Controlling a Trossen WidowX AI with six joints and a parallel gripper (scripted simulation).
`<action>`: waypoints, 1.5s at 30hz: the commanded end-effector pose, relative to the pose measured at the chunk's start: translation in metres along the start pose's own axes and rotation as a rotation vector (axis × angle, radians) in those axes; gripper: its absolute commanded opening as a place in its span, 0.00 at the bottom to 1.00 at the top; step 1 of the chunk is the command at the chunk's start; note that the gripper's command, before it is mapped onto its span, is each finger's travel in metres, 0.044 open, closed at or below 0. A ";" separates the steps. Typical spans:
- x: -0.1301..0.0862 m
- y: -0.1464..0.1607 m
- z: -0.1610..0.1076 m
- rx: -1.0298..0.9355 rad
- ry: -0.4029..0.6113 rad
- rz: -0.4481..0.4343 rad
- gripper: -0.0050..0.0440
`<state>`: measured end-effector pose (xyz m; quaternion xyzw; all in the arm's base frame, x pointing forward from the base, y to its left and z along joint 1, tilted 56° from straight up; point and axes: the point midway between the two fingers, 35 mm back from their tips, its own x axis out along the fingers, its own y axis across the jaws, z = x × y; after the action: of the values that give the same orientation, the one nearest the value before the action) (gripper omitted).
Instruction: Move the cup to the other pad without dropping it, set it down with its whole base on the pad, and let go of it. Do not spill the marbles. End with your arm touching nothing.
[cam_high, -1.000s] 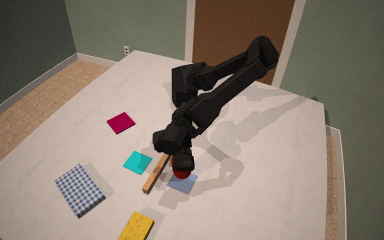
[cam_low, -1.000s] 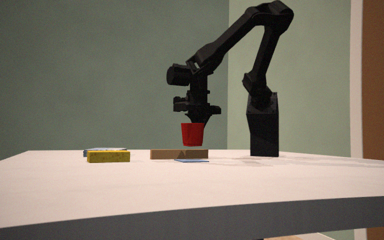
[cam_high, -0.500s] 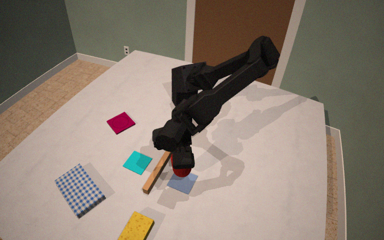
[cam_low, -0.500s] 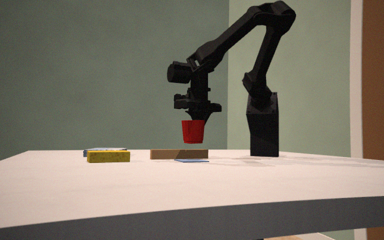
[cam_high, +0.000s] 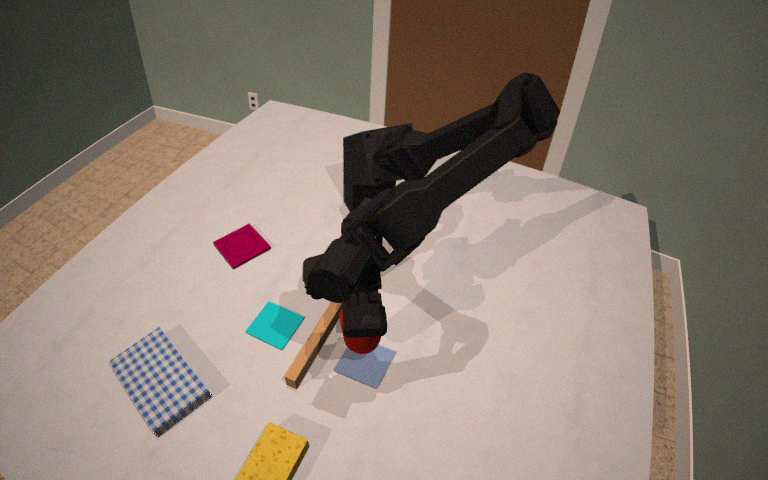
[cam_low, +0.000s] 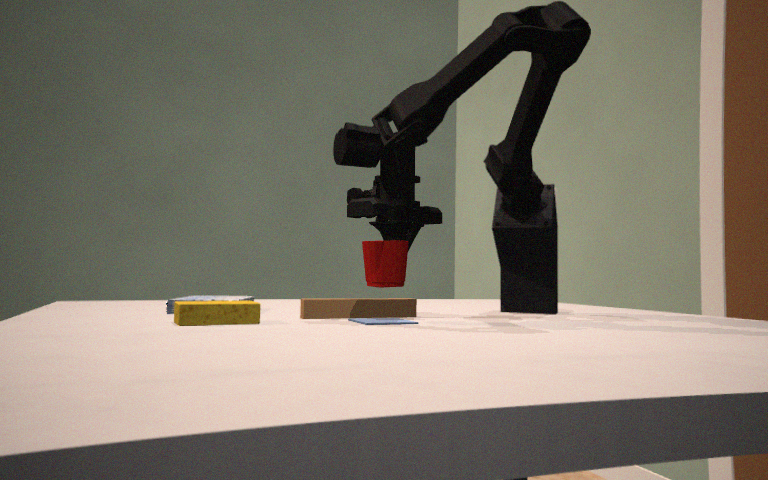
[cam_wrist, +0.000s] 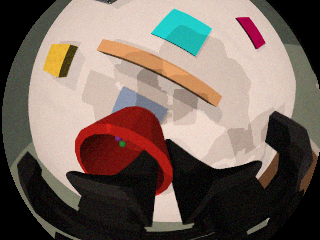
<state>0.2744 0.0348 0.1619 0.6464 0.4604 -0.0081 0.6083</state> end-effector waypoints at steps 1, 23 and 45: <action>0.000 -0.003 0.007 -0.004 0.001 0.002 0.10; 0.000 -0.020 0.040 -0.009 0.001 0.005 0.10; 0.000 -0.037 0.074 -0.010 0.001 0.006 0.10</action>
<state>0.2895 -0.0245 0.1153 0.6448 0.4613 -0.0060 0.6094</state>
